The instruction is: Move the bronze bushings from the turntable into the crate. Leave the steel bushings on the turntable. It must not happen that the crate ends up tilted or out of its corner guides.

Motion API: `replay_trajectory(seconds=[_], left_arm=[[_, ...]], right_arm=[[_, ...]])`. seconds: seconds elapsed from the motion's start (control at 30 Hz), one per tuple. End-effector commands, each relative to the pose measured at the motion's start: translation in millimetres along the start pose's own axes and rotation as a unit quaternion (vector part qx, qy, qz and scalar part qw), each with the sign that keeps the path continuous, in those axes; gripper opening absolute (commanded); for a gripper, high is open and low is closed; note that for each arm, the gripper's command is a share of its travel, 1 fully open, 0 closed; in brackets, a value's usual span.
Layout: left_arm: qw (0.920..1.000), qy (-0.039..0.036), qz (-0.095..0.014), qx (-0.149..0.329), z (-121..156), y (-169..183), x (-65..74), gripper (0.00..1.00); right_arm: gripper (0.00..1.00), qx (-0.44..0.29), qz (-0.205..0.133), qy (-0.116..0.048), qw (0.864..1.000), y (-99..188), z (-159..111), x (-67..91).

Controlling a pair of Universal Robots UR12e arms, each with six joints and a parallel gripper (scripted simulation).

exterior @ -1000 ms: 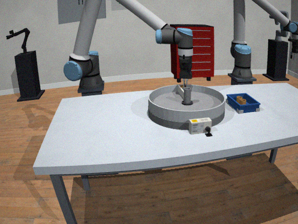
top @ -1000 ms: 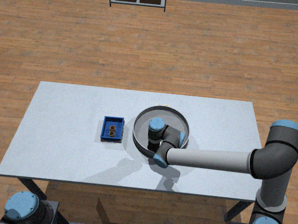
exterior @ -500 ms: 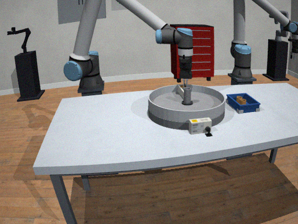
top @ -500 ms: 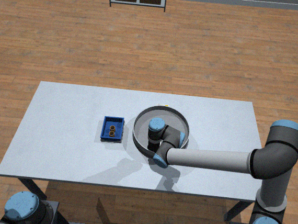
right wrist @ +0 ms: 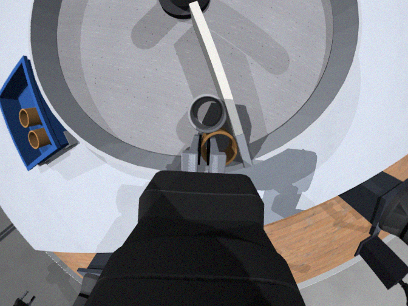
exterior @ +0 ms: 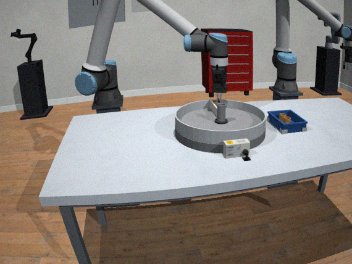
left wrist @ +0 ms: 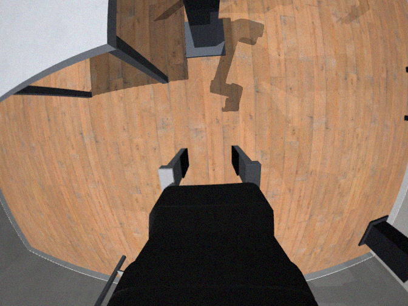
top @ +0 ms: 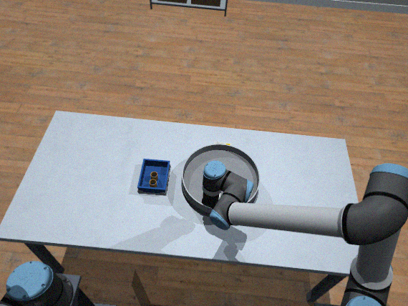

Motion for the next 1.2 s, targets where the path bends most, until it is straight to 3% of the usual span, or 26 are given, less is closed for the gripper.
replay_trajectory(seconds=[0.0,0.37,0.6,0.8,1.1,1.17], left_arm=[[1.0000,0.0008,0.002,0.002,2,-2,-3.3,1.00],[1.0000,0.0008,0.002,0.002,2,-2,-3.3,1.00],[1.0000,0.0008,0.002,0.002,2,-2,-3.3,1.00],[1.0000,0.0008,0.002,0.002,2,-2,-3.3,1.00],[1.0000,0.0008,0.002,0.002,2,-2,-3.3,1.00],[1.0000,0.0008,0.002,0.002,2,-2,-3.3,1.00]], right_arm=[[0.00,0.001,-0.001,0.001,1.000,1,1,-0.7],[0.00,0.001,-0.001,0.001,1.000,1,1,0.0],[0.00,0.001,0.000,-0.001,1.000,0,-1,8.3],[0.00,0.001,0.000,-0.002,1.000,0,-2,25.9],[0.00,0.001,0.000,-0.002,1.000,0,-1,67.5],[0.00,0.001,0.000,-0.002,1.000,0,-1,67.5]])
Point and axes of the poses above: on each arm, the point where the finger pads meet when closed, its own x axis back along the fingers, its own z axis across the jaws, y = z × x, the point moved 1 cm from there along x, back along the fingers, and after that the axes turned 12 degrees about x, right-handed, at the moved point
